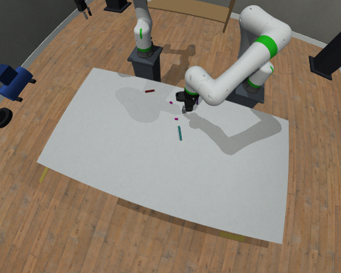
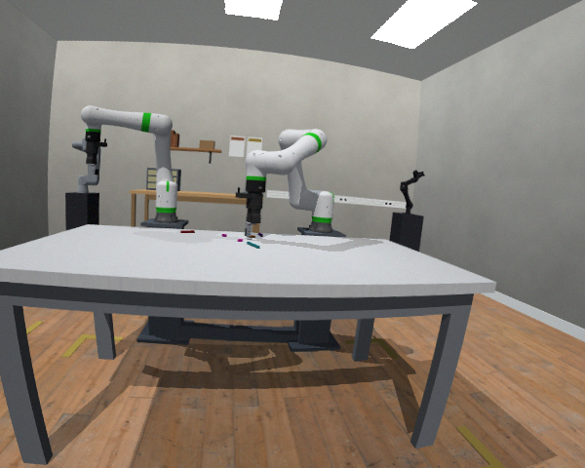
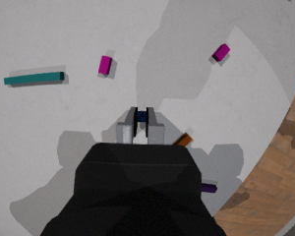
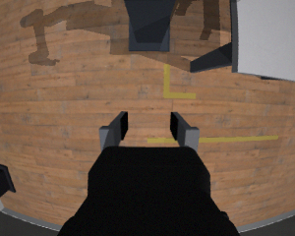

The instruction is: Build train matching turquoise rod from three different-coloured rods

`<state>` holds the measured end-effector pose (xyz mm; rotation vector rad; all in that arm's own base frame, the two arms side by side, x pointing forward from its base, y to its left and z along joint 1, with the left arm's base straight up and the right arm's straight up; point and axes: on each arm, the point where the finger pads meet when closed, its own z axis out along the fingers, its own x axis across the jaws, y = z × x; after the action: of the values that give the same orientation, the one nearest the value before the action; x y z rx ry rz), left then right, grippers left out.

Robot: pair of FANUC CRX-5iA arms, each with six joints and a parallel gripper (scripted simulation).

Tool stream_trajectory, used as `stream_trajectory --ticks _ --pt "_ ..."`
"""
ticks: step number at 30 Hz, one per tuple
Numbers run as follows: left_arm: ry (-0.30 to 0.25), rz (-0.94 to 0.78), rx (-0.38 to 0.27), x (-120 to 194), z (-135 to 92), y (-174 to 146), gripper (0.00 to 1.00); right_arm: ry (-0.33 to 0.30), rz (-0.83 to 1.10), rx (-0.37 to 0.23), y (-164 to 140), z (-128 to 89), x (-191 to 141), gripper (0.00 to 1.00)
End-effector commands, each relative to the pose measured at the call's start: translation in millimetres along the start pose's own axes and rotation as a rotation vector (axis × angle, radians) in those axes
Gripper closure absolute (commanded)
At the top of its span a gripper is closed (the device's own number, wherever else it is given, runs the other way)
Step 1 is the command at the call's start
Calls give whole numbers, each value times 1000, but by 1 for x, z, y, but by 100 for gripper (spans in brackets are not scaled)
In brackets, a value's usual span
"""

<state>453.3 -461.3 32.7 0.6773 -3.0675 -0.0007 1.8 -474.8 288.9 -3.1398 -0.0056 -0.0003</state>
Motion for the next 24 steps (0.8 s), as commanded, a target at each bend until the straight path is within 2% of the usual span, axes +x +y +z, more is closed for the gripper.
stream_trajectory --ticks 1,24 --pt "-1 0 2 0 -1 -1 76 0 0 -2 0 -1 0 0" --pt "-1 0 2 0 9 -1 76 0 0 -2 0 -1 0 0"
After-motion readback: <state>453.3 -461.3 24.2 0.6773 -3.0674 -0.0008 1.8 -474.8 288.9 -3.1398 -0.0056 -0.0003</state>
